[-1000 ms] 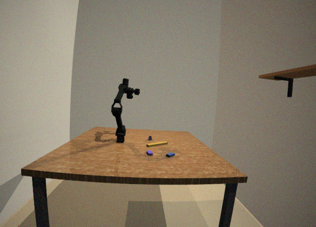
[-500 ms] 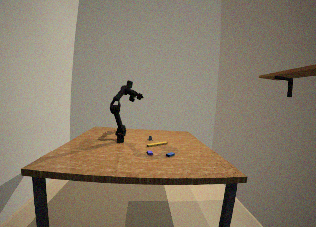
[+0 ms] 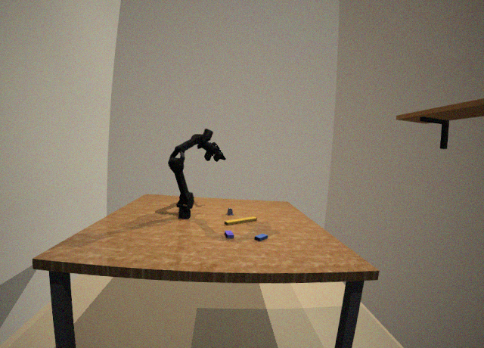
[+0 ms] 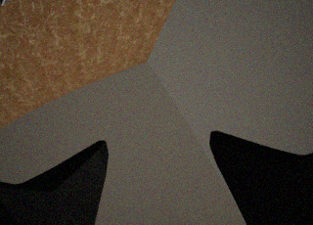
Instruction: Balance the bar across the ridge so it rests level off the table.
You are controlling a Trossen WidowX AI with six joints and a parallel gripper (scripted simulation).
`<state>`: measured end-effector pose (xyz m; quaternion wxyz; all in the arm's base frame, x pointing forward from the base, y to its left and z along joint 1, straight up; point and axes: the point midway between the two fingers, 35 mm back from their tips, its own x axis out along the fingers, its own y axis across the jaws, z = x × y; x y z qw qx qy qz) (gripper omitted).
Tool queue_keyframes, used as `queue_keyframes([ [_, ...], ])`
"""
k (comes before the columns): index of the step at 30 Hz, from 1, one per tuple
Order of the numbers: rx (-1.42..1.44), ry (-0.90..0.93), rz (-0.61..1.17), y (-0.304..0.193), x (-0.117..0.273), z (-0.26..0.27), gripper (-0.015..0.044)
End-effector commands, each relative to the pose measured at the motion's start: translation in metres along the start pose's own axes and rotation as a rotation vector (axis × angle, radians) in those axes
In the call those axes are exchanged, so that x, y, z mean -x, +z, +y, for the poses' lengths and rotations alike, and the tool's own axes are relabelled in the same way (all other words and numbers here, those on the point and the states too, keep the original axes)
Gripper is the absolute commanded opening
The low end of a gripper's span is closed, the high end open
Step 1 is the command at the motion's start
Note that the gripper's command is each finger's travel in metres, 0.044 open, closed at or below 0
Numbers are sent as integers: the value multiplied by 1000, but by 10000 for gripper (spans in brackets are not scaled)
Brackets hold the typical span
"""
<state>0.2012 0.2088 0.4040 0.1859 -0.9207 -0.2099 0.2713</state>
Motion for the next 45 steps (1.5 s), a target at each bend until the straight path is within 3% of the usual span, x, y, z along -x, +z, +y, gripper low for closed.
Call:
queue_keyframes([
  [1, -101, 78, -36, 6, -21, 17, 315],
  [23, -662, 452, -69, 14, -88, 116, 315],
  [45, -1181, 810, 29, 28, -111, 227, 315],
])
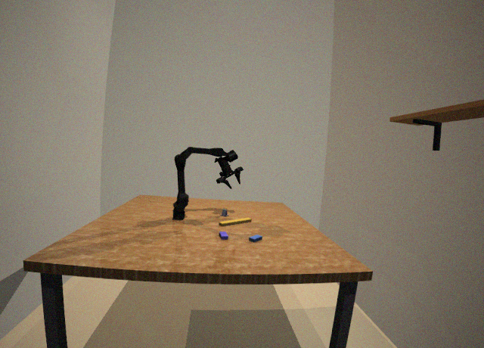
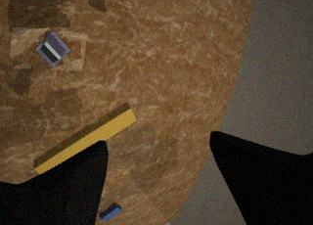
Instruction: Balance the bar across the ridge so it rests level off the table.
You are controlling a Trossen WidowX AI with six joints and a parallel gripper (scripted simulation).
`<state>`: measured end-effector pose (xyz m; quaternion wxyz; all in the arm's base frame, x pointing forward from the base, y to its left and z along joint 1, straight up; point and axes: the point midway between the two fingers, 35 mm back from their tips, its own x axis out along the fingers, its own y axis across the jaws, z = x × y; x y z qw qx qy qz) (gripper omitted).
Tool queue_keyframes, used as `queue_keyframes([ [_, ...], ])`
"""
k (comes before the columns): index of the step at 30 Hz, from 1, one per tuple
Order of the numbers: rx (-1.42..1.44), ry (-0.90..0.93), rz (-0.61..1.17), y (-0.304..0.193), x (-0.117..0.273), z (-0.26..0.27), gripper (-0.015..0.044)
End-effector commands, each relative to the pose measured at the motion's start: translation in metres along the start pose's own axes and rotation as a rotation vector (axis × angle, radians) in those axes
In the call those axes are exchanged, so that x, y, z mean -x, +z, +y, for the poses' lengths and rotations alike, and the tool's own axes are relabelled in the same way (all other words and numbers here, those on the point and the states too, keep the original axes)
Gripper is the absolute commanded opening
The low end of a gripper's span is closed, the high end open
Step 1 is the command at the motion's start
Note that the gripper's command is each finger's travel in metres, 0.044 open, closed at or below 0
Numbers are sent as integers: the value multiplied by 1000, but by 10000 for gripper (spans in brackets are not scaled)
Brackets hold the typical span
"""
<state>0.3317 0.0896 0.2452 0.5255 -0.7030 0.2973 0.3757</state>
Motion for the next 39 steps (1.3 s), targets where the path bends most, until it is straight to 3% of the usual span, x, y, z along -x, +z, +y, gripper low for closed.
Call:
queue_keyframes([
  [1, -110, 70, 11, -13, -17, 10, 315],
  [32, -1189, 530, 179, -116, -106, 100, 315],
  [39, -1242, 551, 191, -120, -109, 106, 315],
])
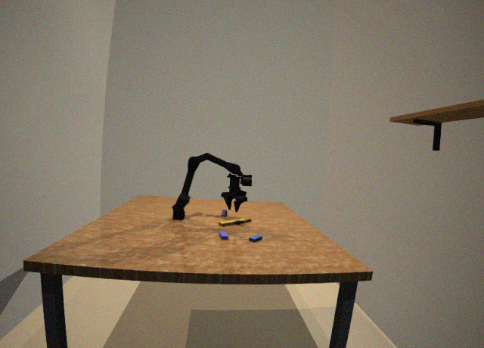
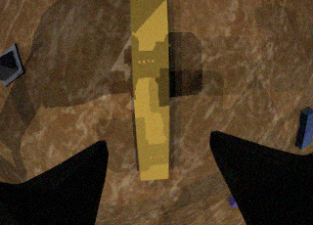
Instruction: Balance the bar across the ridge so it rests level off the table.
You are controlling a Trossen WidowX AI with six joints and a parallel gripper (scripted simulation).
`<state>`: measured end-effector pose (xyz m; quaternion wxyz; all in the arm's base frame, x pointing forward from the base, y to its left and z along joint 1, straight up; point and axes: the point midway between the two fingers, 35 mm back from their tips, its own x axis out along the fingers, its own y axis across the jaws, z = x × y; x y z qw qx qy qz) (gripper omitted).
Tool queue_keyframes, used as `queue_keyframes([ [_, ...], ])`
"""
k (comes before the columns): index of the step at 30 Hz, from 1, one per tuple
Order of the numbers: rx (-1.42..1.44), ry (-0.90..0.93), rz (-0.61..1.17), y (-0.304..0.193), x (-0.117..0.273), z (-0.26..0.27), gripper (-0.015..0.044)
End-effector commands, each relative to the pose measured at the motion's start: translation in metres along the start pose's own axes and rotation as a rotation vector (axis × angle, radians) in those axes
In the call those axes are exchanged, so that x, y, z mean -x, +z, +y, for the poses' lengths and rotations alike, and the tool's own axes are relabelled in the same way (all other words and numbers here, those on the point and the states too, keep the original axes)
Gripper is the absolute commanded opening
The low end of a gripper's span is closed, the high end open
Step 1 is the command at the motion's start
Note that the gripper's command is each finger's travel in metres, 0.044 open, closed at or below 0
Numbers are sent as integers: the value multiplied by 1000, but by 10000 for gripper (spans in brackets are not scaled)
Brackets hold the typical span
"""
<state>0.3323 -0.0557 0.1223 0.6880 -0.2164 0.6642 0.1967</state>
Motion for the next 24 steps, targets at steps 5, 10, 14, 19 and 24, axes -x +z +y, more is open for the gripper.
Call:
queue_keyframes([
  [5, -31, 17, 5, -2, -10, 0, 315],
  [10, -31, 17, 5, -2, -39, 0, 315],
  [14, -31, 17, 5, -2, -48, 1, 315],
  [19, -31, 17, 5, -2, -49, 1, 315],
  [24, -31, 17, 5, -2, -55, 1, 315],
])
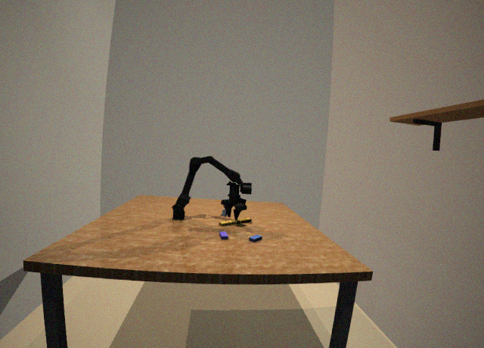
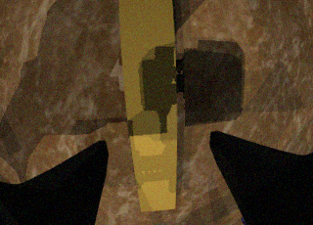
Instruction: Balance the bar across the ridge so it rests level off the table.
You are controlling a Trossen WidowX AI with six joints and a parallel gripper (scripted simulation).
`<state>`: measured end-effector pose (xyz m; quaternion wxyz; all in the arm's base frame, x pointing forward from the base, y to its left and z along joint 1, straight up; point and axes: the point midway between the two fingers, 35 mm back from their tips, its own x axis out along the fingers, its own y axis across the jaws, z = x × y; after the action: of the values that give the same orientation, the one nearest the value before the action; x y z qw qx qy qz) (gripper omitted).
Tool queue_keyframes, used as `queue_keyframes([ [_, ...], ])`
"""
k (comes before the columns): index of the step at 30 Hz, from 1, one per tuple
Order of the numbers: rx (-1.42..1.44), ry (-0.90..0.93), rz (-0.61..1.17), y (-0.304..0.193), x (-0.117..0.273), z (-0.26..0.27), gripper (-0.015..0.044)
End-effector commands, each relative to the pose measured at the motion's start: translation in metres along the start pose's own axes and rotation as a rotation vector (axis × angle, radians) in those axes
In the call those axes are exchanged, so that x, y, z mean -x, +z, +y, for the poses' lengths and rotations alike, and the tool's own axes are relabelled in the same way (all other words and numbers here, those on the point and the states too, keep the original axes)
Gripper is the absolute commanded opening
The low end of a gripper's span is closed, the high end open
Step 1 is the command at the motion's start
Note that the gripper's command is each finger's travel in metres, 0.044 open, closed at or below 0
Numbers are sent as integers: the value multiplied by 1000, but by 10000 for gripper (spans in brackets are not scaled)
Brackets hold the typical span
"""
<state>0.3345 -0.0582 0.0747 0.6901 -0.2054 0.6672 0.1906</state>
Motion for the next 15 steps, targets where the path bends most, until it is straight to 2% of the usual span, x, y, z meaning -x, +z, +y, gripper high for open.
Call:
queue_keyframes([
  [1, -6, 11, 5, -2, -9, 2, 315],
  [15, -6, 11, 5, -2, -26, 3, 315],
])
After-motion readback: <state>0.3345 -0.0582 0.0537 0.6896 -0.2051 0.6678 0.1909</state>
